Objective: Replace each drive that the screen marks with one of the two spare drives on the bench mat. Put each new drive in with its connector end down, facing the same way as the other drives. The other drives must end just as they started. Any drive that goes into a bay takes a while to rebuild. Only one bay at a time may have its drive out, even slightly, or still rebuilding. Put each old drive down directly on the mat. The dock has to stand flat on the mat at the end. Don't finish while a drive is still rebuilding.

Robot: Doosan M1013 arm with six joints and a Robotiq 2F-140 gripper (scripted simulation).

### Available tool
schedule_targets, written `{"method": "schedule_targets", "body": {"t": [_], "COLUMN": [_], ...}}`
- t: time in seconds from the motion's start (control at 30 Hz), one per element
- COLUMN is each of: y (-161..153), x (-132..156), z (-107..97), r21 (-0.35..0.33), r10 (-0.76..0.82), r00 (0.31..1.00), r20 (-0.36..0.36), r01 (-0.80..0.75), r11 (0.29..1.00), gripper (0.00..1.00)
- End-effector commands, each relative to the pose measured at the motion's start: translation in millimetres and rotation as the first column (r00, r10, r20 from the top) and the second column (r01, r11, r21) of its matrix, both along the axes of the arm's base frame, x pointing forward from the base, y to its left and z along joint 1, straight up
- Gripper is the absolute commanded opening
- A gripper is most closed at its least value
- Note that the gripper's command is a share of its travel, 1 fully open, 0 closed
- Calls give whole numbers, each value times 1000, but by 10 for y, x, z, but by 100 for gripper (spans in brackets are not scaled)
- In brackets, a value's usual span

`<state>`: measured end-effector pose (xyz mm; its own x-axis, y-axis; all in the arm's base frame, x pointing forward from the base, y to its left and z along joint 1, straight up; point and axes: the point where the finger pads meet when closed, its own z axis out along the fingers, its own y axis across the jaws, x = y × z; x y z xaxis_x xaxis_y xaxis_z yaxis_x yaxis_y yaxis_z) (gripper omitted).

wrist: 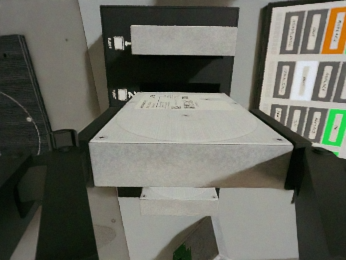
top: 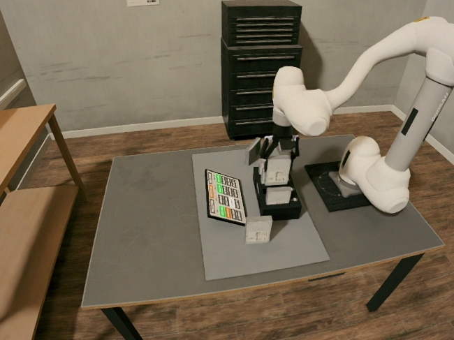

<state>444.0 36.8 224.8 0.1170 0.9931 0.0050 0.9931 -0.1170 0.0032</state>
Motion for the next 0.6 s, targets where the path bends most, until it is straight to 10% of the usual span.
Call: {"method": "schedule_targets", "body": {"t": [0.0, 0.57], "y": [1, -1], "x": [4, 4], "z": [-27, -264], "r21": [0, 0], "r10": [0, 0], "r00": [1000, 1000], "r20": [1, 1], "r01": [0, 0], "r11": [1000, 1000], "gripper": [10, 10]}}
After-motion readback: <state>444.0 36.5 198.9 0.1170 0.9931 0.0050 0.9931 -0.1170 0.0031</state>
